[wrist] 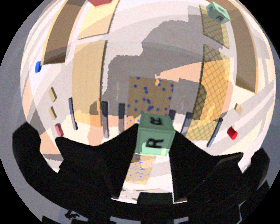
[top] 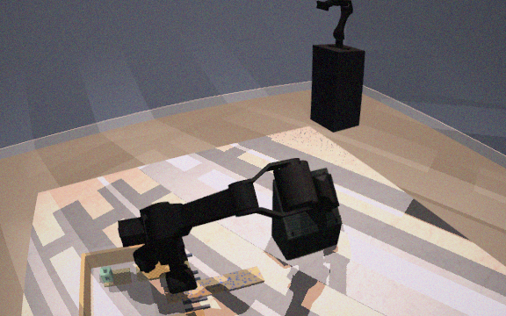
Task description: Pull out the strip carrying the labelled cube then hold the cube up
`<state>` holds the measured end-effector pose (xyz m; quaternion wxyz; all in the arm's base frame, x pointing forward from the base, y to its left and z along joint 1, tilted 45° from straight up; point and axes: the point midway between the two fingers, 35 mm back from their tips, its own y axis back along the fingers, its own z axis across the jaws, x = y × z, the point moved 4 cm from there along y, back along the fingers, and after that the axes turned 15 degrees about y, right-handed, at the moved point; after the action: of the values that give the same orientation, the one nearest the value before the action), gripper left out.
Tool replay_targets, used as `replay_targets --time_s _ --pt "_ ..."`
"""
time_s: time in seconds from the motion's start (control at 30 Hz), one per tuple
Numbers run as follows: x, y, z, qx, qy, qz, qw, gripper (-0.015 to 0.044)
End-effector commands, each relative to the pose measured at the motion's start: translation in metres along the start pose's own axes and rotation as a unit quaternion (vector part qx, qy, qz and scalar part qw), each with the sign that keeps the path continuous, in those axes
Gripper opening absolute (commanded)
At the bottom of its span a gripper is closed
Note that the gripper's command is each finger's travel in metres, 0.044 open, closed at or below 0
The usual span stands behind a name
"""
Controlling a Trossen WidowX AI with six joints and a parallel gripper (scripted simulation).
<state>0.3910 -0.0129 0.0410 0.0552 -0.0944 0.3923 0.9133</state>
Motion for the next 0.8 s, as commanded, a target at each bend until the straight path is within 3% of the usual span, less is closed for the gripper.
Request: replay_targets --time_s 0.0,0.77 --pt "0.014 0.011 0.003 -0.002 0.003 -0.002 1.000 0.0000" --pt "0.086 0.017 0.008 -0.002 0.001 0.000 1.000 0.0000"
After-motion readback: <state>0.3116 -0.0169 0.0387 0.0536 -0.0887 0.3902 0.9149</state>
